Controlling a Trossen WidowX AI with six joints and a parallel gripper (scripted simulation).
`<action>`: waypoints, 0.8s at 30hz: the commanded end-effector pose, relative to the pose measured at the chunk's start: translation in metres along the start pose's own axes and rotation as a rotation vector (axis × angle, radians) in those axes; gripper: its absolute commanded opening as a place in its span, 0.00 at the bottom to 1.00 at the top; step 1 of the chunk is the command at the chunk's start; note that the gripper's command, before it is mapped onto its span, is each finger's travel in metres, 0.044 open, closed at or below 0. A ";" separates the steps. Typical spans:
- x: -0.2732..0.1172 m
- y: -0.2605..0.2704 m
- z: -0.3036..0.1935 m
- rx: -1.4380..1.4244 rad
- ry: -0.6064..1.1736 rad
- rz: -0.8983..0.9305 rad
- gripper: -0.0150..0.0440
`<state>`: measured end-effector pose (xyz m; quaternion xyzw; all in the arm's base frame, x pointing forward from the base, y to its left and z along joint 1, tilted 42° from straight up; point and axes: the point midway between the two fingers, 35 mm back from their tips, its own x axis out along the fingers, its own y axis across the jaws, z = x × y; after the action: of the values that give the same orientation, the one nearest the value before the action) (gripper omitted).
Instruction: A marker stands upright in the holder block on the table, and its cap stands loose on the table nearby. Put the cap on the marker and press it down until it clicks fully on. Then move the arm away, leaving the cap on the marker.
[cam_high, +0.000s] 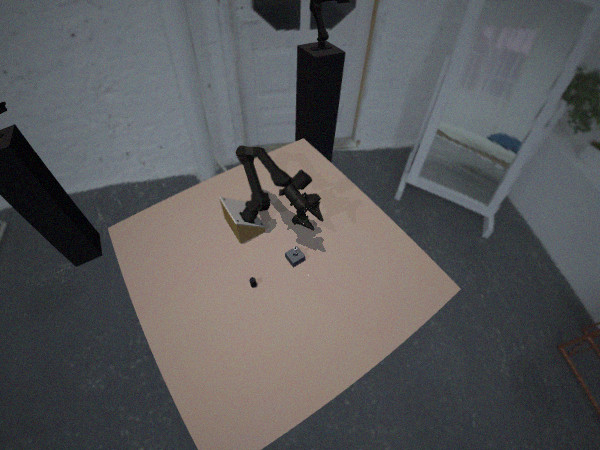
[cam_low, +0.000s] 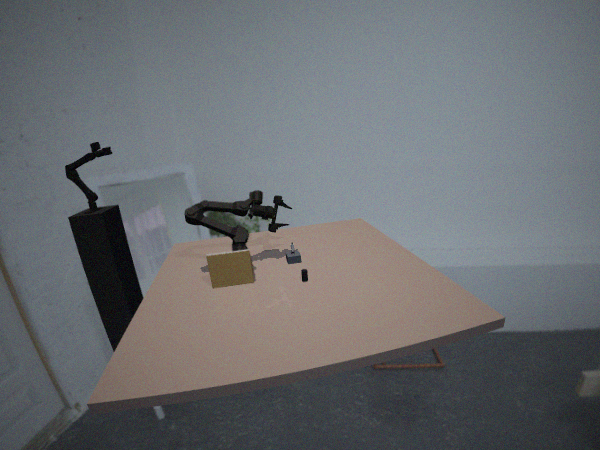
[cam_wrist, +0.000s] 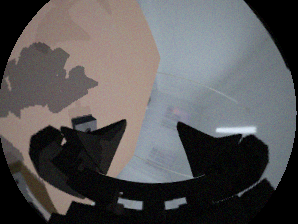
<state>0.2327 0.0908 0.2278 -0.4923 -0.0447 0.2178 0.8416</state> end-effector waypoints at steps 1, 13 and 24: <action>0.001 0.000 -0.001 0.001 0.006 0.006 0.89; 0.043 0.021 -0.094 0.155 0.376 0.420 0.65; 0.047 0.054 -0.195 0.507 0.621 0.778 0.65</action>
<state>0.3123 -0.0089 0.0955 -0.3441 0.4014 0.3445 0.7757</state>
